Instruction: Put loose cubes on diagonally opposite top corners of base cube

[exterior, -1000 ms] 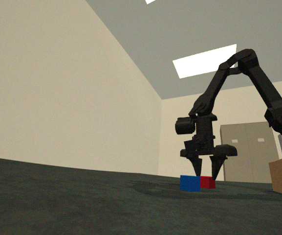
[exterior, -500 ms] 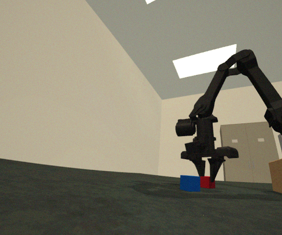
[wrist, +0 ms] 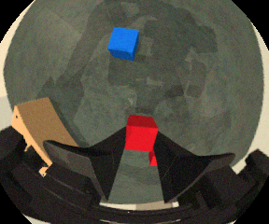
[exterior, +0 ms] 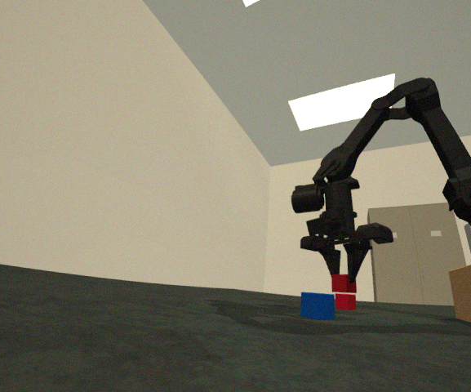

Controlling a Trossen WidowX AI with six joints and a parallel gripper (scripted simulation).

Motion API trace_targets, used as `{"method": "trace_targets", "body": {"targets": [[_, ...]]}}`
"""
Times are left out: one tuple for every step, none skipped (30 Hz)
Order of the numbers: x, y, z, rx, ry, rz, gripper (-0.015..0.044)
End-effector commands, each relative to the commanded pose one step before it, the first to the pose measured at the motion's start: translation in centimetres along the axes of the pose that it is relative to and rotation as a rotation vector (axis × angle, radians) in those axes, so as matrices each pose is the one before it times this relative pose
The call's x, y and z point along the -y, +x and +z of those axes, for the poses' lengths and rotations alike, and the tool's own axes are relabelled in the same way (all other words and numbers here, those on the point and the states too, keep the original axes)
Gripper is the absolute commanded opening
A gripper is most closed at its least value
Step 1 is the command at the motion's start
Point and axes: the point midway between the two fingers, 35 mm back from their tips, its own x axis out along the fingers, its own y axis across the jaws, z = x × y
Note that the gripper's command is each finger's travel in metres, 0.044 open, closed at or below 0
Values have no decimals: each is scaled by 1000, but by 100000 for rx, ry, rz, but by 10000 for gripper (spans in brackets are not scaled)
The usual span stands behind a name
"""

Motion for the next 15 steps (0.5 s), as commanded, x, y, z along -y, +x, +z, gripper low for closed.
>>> {"method": "trace_targets", "body": {"targets": [[220, -1469, 45, -187, -475, -528, 105], [4, -311, -1, 1, 0, -2, 105], [1, -312, -3, 1, 0, -2, 105], [-3, -313, -4, 1, 0, -1, 105], [-7, -314, -6, 1, 0, -1, 105], [-11, -315, -8, 0, 0, -1, 105], [-15, -316, -10, 0, 0, 0, 105], [-19, -317, -12, 0, 0, 0, 105], [-23, -318, -13, 0, 0, 0, 105], [-27, -318, -15, 0, 0, 1, 105], [-31, -319, -17, 0, 0, 1, 105], [-35, -320, -19, -1, 0, 2, 105], [-39, -320, -21, -1, 0, 2, 105], [-43, -321, -23, -1, 0, 2, 105], [-47, -321, -24, -1, 0, 3, 105]]}}
